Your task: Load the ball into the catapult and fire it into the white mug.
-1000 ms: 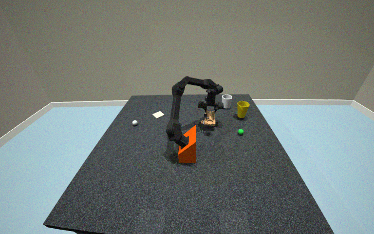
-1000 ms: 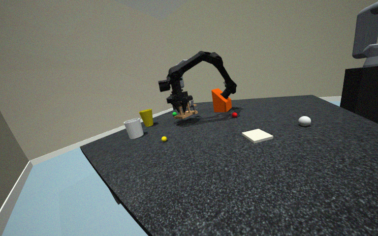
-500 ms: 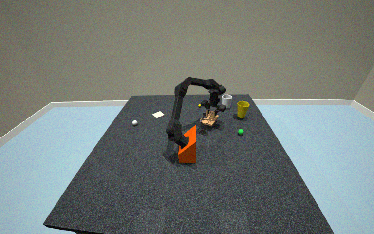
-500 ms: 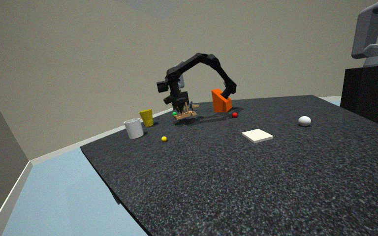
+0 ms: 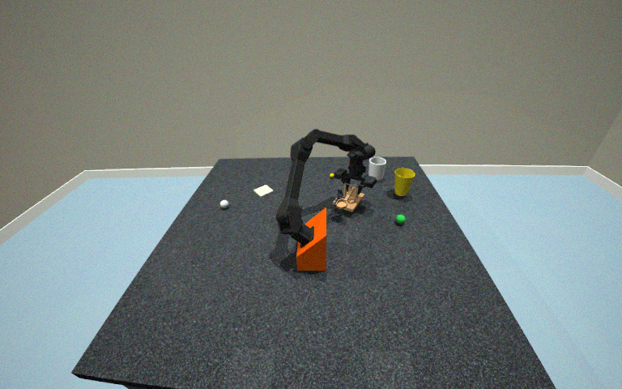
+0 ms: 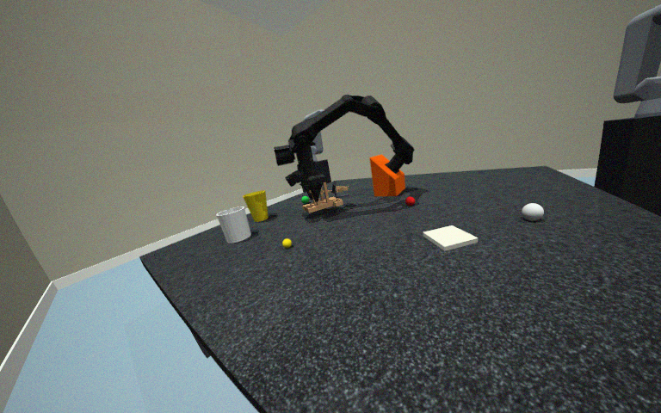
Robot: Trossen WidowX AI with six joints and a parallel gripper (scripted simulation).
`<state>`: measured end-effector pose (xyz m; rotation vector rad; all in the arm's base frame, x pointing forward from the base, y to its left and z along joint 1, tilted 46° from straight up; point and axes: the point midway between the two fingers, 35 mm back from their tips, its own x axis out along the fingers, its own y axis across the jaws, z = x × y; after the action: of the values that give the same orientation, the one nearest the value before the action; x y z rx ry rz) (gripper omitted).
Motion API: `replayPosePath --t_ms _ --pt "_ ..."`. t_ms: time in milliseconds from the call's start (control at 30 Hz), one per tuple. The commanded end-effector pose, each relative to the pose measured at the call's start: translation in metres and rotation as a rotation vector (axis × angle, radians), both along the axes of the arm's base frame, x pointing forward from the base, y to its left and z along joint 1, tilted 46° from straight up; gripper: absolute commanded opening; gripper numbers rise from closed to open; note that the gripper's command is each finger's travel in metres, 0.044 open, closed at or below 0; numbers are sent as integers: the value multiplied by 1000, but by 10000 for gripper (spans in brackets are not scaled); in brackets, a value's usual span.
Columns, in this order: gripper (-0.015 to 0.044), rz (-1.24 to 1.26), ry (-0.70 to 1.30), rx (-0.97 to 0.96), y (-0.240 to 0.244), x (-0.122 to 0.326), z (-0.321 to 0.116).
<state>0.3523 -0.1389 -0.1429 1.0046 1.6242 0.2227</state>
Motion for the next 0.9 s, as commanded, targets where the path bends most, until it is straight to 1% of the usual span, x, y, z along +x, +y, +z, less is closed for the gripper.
replayPosePath --t_ms 0,500,700,867 --pt "0 -15 -6 -2 -1 1 -2" --pt "0 -15 -7 -1 17 1 -19" --pt "0 -1 -1 0 18 1 -19" --pt "131 -1 -1 0 18 1 -19"
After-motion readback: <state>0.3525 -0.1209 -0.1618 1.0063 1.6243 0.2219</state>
